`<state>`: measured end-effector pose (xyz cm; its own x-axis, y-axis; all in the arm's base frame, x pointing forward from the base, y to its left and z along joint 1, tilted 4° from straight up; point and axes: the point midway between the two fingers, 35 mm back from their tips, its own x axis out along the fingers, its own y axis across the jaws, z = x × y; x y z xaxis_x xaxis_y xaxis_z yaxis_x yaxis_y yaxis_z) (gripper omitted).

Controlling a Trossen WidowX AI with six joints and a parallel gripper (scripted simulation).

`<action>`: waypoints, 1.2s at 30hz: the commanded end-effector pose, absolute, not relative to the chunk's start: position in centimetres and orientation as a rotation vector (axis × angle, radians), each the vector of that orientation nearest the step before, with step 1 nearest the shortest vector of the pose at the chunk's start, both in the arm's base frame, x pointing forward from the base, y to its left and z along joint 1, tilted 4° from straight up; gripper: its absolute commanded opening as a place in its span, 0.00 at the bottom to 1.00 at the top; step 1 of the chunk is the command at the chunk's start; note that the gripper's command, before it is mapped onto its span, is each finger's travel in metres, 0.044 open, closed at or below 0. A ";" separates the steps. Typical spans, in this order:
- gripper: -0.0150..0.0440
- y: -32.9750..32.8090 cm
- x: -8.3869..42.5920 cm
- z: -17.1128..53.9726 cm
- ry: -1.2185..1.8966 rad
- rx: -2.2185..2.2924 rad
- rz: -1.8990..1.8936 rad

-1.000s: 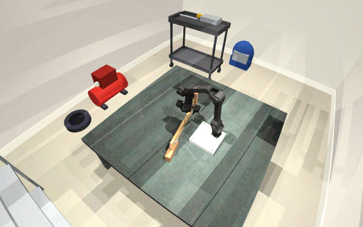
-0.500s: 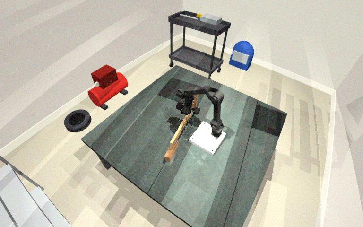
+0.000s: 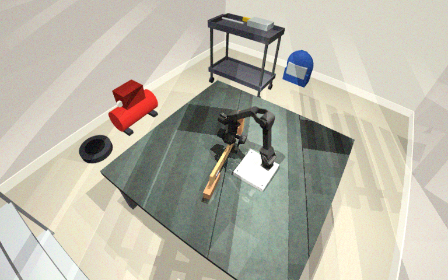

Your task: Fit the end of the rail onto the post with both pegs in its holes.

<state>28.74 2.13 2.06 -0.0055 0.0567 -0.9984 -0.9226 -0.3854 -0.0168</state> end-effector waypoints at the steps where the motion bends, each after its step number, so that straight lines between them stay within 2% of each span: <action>1: 1.00 2.3 28.4 1.3 0.950 -1.441 1.521; 2: 1.00 2.3 28.4 1.3 0.950 -1.441 1.521; 17: 0.33 2.3 28.4 1.3 0.950 -1.441 1.521; 24: 0.25 2.3 28.4 1.3 0.950 -1.441 1.521; 36: 0.25 2.2 28.4 1.3 0.950 -1.441 1.521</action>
<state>28.45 2.17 1.33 -0.0122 0.0568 -0.9983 -0.9234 -0.3838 -0.0105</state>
